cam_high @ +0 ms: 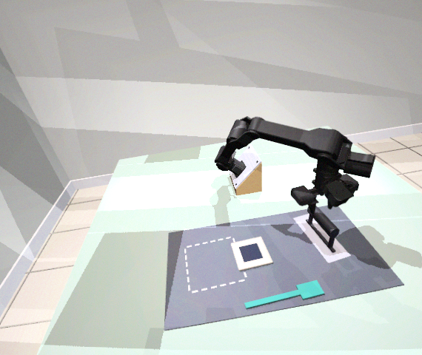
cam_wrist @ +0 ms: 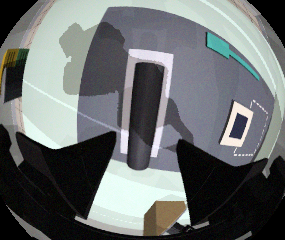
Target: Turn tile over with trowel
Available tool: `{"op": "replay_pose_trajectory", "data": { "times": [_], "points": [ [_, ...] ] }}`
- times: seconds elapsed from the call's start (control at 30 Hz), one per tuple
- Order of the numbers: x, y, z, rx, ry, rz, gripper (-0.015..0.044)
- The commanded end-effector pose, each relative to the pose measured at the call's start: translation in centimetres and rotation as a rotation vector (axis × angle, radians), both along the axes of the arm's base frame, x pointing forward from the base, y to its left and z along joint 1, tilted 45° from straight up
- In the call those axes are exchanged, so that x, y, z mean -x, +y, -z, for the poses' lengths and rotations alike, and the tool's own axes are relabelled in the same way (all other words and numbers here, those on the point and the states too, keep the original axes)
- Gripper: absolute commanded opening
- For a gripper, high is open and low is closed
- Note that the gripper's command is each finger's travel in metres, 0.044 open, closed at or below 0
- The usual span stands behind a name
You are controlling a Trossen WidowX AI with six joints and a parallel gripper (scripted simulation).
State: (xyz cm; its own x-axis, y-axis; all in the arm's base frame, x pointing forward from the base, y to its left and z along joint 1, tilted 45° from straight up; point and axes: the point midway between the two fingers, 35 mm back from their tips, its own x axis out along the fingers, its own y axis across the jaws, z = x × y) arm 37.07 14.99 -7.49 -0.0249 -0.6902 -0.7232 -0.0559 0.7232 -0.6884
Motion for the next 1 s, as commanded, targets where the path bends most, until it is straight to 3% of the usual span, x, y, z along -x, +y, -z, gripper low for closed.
{"op": "replay_pose_trajectory", "data": {
  "times": [0.0, 0.73, 0.8, 0.97],
  "points": [
    [0.0, -0.7, 0.5, 0.008, 0.007, 0.0, 0.027],
    [0.0, -3.0, 2.9, 0.01, 0.007, 0.0, 0.027],
    [0.0, -3.0, 2.9, 0.01, 0.007, 0.0, 0.0217],
    [0.0, -3.0, 2.9, 0.01, 0.007, 0.0, 0.0184]
  ]
}}
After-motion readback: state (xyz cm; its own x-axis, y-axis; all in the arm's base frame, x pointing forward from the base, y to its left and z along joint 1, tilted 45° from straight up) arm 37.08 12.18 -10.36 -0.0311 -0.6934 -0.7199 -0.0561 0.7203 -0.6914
